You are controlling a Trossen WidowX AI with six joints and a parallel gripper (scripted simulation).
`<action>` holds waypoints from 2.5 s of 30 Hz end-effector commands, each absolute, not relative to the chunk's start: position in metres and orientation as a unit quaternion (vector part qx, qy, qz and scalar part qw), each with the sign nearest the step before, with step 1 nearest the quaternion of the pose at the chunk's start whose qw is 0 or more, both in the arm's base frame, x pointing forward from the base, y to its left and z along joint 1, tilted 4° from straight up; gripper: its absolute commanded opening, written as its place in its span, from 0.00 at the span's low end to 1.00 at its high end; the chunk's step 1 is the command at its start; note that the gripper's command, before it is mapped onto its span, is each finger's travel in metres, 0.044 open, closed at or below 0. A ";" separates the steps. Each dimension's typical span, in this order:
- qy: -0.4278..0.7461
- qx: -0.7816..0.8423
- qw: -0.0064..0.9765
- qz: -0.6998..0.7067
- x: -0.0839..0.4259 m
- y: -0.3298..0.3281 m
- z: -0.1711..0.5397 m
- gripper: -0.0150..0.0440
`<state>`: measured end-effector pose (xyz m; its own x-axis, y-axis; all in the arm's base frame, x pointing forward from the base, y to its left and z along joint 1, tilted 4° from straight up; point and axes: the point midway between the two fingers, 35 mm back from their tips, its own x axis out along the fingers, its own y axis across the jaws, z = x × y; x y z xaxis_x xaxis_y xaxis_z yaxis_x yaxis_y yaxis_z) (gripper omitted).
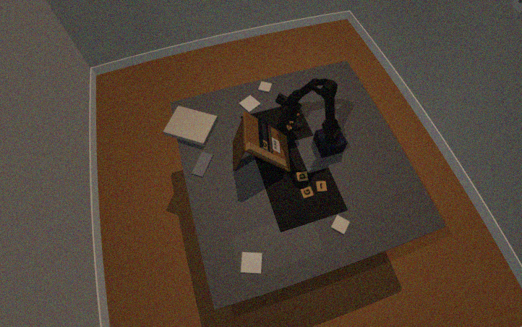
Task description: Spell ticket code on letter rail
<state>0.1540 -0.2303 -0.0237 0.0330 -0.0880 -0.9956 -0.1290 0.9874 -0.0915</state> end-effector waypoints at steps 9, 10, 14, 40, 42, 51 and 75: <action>0.696 -0.078 0.714 0.010 0.154 -0.229 -0.017 0.25; 0.696 -0.078 0.714 0.010 0.154 -0.229 -0.017 0.25; 0.696 -0.078 0.714 0.010 0.154 -0.229 -0.015 0.25; 0.681 -0.074 0.729 -0.001 0.162 -0.230 -0.005 0.25; 0.660 -0.069 0.747 -0.021 0.172 -0.236 0.001 0.25; 0.556 -0.047 0.824 -0.095 0.217 -0.260 0.037 0.25; 0.330 0.006 0.932 -0.146 0.287 -0.283 0.134 0.25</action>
<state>0.2844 -0.2819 0.1280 0.7246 -0.2686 -0.6347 0.2746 0.9572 -0.0916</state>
